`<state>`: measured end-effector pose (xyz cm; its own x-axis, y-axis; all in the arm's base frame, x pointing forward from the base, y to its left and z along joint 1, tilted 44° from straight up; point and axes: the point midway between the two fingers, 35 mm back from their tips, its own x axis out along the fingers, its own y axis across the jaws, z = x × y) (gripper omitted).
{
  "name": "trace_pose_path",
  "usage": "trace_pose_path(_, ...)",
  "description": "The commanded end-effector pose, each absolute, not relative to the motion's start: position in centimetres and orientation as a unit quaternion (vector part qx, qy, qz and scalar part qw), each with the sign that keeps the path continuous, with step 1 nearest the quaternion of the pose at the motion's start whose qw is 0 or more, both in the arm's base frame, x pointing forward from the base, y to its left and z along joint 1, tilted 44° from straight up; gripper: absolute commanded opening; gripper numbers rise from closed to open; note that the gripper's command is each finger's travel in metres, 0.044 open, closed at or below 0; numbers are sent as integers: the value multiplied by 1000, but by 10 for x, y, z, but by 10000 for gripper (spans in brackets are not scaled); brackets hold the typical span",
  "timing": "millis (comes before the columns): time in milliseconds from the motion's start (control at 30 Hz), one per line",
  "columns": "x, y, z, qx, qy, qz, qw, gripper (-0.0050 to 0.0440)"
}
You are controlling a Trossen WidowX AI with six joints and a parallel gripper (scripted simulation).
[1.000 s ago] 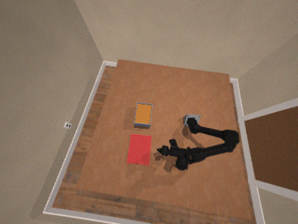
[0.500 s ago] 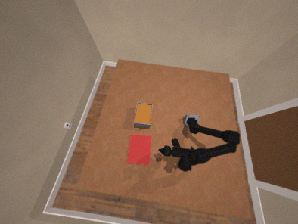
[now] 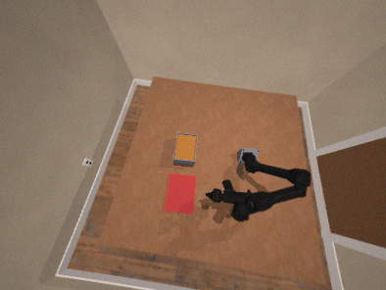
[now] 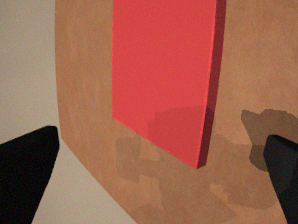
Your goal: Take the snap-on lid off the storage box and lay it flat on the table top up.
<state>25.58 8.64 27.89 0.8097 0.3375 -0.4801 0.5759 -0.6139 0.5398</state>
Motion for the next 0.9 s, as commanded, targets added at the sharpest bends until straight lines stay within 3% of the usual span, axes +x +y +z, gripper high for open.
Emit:
trace_pose_path(0, 256, 87, 277, 882, 260, -168, 355, 440)
trace_pose_path(633, 256, 87, 277, 882, 260, -168, 355, 440)
trace_pose_path(700, 256, 87, 277, 882, 260, -168, 355, 392)
trace_pose_path(767, 256, 87, 277, 882, 260, -168, 355, 392)
trace_pose_path(867, 256, 87, 277, 882, 260, -168, 355, 320)
